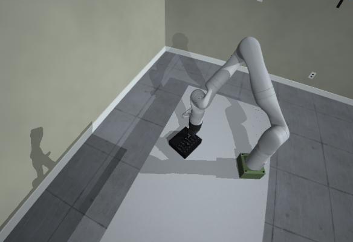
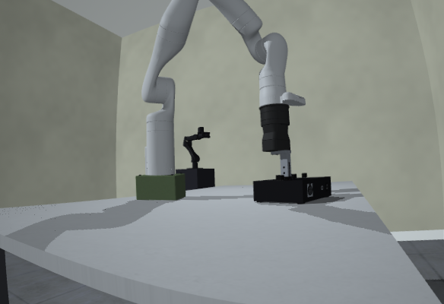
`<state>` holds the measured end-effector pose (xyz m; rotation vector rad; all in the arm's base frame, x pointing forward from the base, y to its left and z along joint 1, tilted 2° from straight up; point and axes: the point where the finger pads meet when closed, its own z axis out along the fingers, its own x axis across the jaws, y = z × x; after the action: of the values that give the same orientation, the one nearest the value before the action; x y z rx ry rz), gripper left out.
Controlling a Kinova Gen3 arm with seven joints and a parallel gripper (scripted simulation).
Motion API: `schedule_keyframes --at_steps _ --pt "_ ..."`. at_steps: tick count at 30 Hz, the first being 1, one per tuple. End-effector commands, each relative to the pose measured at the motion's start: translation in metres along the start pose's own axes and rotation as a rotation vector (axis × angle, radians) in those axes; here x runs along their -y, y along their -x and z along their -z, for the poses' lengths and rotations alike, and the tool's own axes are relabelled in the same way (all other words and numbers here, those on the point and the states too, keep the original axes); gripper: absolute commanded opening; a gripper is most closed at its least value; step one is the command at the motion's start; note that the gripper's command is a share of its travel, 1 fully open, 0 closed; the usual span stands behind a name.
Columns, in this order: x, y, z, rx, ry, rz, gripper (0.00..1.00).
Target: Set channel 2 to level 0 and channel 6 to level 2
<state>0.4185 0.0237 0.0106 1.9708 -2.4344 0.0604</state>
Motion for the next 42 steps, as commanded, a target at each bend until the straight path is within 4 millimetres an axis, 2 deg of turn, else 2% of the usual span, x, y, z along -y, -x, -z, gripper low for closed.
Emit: schedule_keyframes --at_steps 1,42 --pt "0.0 0.0 -0.002 0.0 -0.002 0.001 0.0" --pt "-0.017 0.0 -0.002 0.0 -0.002 0.001 0.0"
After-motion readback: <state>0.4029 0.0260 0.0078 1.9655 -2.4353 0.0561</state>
